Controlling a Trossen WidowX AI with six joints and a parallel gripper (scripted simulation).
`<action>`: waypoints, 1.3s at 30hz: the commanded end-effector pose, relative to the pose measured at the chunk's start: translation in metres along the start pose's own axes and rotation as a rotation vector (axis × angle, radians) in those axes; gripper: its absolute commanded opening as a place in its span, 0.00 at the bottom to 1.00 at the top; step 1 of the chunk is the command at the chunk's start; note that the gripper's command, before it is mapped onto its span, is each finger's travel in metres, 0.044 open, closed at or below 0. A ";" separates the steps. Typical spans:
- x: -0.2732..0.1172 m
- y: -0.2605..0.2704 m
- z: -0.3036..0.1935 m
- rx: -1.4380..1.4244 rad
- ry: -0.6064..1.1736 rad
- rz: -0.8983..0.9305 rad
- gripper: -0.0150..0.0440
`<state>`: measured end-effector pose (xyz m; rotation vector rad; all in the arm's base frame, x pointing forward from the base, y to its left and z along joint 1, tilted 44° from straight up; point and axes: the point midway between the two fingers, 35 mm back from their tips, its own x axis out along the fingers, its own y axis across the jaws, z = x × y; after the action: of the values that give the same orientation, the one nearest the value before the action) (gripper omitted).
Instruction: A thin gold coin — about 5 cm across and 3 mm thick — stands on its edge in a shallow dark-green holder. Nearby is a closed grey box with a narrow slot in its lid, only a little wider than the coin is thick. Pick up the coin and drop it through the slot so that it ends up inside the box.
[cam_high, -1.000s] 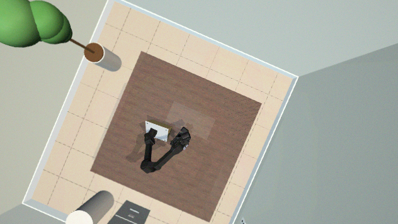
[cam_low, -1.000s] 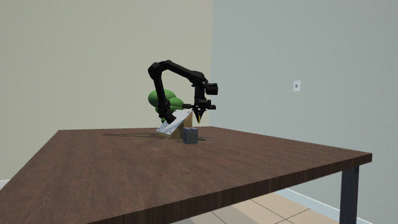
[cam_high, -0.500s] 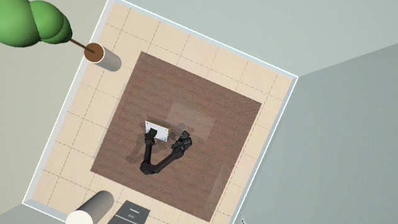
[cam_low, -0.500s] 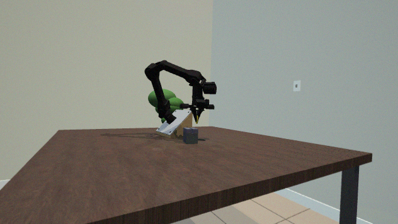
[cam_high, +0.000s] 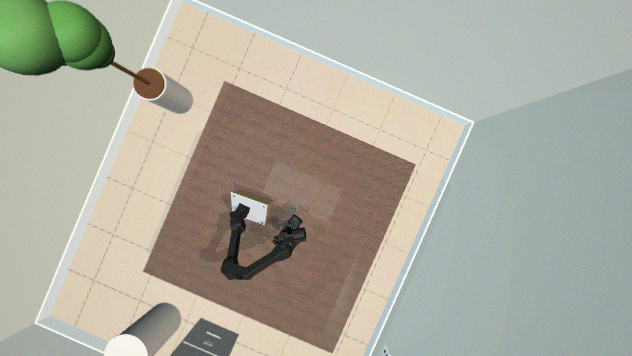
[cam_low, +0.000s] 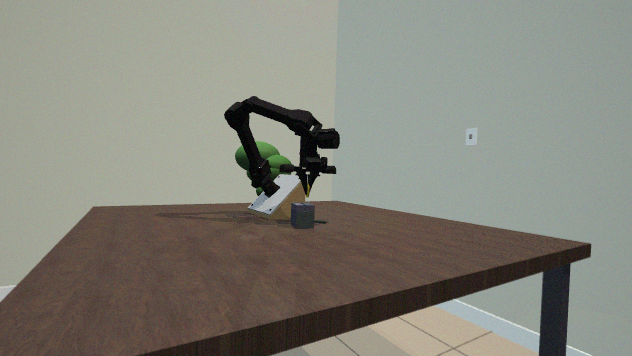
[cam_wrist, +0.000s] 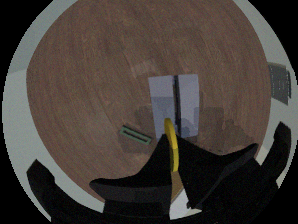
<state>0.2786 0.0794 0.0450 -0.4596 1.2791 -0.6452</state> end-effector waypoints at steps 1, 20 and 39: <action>-0.001 -0.009 0.009 -0.002 -0.005 -0.004 0.25; 0.000 -0.013 0.012 0.003 -0.001 -0.004 0.25; -0.001 -0.018 0.017 -0.001 0.001 -0.001 0.25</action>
<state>0.2914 0.0654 0.0616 -0.4606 1.2802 -0.6455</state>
